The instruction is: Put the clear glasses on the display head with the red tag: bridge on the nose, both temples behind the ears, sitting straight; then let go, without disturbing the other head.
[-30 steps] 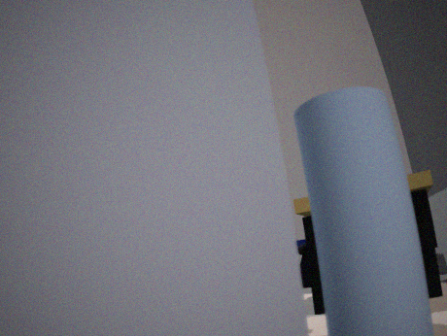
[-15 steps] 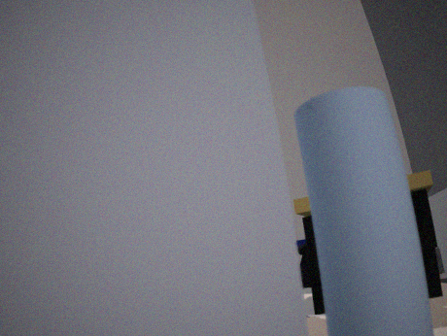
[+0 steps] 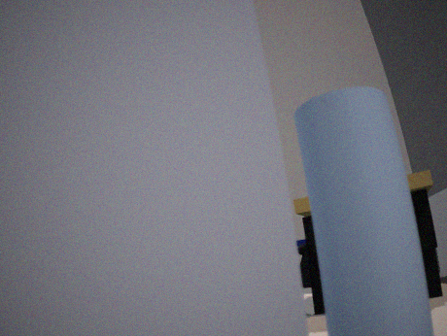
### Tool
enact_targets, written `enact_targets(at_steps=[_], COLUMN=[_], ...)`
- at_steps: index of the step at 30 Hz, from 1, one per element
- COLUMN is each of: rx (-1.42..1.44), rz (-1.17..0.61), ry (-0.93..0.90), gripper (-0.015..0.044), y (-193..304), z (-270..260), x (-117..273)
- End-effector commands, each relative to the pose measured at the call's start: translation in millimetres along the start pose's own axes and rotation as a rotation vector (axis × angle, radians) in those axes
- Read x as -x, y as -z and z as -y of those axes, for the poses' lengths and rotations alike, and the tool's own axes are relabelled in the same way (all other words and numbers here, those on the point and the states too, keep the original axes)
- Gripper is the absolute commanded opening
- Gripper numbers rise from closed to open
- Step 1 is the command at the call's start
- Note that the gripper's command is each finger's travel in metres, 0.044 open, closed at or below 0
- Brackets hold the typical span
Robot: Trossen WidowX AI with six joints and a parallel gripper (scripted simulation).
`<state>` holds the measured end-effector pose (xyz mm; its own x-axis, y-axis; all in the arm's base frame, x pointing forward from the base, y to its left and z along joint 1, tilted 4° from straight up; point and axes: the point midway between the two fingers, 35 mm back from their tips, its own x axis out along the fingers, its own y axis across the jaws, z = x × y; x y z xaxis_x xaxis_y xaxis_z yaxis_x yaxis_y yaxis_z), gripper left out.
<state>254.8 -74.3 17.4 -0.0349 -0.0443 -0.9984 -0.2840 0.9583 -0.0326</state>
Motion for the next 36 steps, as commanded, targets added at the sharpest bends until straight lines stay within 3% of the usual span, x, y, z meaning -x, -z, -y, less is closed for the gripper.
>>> enact_targets(at_steps=[1, 21, 22, 36], rx=[0.001, 0.002, -0.003, -0.003], rz=[-0.009, -0.009, -0.004, -0.004], ry=[-0.010, -0.010, -0.003, -0.003], gripper=[0.0140, 0.0140, 0.0114, 0.0020], y=[1.9, 3.8, 2.5, 2.5], z=[-2.0, -3.2, -1.7, -1.7], x=[-10.8, -32.4, -29.1, -29.1])
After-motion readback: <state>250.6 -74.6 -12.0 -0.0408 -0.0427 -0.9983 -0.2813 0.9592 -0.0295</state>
